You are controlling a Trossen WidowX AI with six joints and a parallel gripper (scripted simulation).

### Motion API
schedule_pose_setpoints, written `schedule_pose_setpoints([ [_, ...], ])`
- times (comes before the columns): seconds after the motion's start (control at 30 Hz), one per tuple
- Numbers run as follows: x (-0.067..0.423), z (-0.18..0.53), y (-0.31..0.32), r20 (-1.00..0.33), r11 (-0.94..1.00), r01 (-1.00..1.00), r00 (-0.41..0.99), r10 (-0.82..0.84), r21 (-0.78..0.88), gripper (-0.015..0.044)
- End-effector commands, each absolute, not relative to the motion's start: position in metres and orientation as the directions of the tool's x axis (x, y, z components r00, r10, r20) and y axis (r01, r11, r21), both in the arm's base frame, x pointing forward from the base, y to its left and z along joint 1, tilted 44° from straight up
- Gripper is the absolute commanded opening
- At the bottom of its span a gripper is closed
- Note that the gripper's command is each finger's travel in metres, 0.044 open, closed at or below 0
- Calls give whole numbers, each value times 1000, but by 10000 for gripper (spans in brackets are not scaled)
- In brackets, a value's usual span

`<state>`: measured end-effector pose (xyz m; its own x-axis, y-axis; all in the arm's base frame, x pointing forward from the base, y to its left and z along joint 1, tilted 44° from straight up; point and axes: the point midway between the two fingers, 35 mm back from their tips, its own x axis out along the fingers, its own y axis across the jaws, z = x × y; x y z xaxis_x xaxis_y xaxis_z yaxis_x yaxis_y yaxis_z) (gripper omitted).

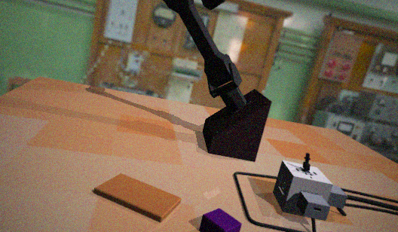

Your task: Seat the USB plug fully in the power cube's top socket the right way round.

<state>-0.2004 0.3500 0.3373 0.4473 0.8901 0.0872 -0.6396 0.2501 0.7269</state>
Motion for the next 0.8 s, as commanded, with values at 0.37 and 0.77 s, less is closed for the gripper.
schedule_pose_setpoints([
  [0.37,12,235,468,-113,639,-501,729,676,584,440],
  [0.77,210,118,415,-463,857,21,848,257,515,440],
])
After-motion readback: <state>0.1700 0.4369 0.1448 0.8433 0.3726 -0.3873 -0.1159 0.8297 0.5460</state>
